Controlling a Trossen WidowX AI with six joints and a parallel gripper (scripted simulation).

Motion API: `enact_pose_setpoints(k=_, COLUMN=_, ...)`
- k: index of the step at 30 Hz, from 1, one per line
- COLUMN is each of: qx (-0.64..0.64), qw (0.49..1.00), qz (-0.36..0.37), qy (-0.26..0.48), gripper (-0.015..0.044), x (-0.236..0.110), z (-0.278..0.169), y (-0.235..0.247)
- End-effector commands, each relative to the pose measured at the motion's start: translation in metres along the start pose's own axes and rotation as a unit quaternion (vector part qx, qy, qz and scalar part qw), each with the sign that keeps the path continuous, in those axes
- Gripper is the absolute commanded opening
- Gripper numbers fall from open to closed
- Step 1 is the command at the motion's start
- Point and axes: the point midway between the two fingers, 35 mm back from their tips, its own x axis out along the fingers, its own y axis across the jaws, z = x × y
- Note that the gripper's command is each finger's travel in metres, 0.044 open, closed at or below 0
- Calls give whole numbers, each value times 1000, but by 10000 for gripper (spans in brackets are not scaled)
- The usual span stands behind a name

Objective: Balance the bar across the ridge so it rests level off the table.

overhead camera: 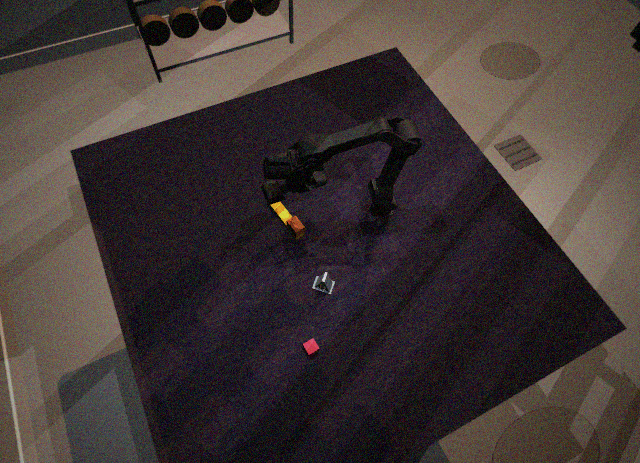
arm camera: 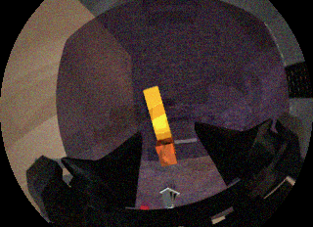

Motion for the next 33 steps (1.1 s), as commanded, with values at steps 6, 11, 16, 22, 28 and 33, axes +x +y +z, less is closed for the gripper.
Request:
enact_pose_setpoints(k=6, qx=-30, qw=998, qz=-28, qy=49, gripper=315, x=0, z=1, y=11)
enact_pose_setpoints(k=11, qx=-45, qw=995, qz=-41, qy=77, gripper=315, x=0, z=2, y=16)
enact_pose_setpoints(k=16, qx=-59, qw=991, qz=-53, qy=107, gripper=315, x=0, z=2, y=21)
enact_pose_setpoints(k=22, qx=-68, qw=988, qz=-61, qy=128, gripper=315, x=1, z=3, y=25)
enact_pose_setpoints(k=28, qx=-68, qw=988, qz=-60, qy=128, gripper=315, x=30, z=-4, y=23)
enact_pose_setpoints(k=33, qx=-68, qw=988, qz=-61, qy=128, gripper=315, x=66, z=-13, y=17)
